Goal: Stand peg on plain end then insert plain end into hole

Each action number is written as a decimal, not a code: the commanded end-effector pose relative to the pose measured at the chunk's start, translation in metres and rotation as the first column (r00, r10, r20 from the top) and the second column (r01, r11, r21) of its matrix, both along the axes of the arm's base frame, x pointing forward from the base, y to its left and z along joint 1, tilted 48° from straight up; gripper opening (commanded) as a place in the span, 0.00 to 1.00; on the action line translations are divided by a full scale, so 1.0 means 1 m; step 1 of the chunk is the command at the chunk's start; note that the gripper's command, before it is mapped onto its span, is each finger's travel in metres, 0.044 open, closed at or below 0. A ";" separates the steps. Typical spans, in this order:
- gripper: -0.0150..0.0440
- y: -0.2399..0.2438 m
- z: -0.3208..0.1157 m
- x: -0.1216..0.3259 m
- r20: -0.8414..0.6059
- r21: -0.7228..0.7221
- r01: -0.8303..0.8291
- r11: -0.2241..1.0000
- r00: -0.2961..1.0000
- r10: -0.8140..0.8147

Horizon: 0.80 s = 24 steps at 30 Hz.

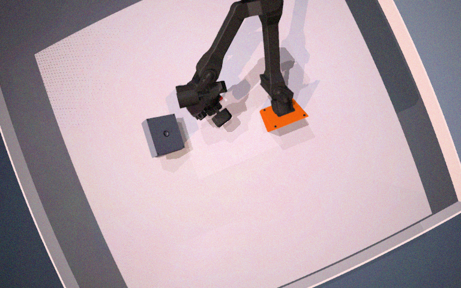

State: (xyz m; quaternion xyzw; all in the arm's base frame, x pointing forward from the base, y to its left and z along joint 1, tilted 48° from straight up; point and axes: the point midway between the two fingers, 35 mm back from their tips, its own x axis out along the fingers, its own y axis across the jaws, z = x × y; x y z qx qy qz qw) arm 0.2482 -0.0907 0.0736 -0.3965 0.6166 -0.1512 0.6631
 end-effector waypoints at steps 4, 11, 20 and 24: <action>0.34 0.003 0.003 -0.003 0.038 0.018 -0.046 0.999 0.998 0.045; 0.34 0.004 0.006 -0.006 0.078 0.033 -0.090 0.995 0.993 0.087; 0.34 0.007 0.010 -0.010 0.129 0.049 -0.148 0.988 0.982 0.140; 0.34 0.007 0.011 -0.012 0.152 0.056 -0.173 0.983 0.975 0.163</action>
